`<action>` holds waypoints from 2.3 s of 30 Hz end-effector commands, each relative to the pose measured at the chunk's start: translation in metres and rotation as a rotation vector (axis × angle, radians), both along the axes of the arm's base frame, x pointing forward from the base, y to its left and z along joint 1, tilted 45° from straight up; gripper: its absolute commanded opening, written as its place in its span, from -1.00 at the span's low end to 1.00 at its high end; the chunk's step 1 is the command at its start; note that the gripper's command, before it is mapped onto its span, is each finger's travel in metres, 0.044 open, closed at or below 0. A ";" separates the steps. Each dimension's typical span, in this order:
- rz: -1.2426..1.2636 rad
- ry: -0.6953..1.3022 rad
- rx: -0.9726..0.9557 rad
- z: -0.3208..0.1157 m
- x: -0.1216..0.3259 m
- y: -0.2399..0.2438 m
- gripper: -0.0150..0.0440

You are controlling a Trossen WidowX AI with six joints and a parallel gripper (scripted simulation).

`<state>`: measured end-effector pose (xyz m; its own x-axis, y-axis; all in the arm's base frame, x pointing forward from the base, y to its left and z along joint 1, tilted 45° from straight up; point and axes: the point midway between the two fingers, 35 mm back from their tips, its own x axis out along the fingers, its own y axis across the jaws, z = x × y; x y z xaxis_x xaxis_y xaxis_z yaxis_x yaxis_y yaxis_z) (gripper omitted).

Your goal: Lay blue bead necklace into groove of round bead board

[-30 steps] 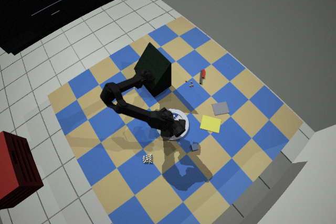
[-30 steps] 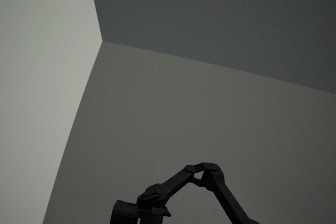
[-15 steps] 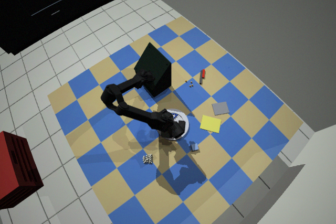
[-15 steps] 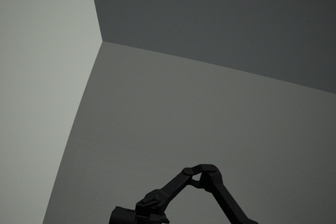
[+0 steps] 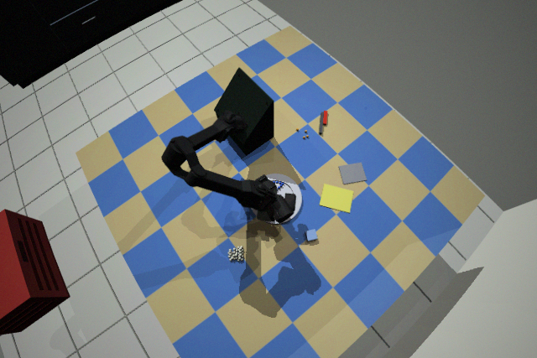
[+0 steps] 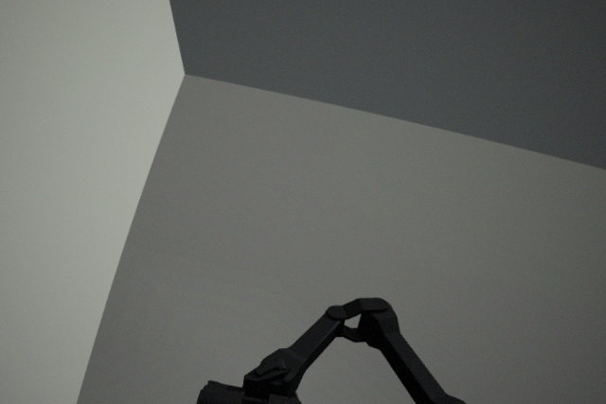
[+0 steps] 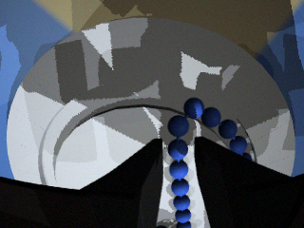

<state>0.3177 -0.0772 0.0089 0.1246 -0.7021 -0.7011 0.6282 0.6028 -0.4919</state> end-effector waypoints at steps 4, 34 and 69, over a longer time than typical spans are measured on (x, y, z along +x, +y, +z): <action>-0.001 -0.001 0.000 0.000 0.000 0.000 -0.49; -0.001 -0.001 0.000 0.000 0.000 0.000 -0.49; 0.001 0.000 -0.001 0.008 0.028 0.000 -0.40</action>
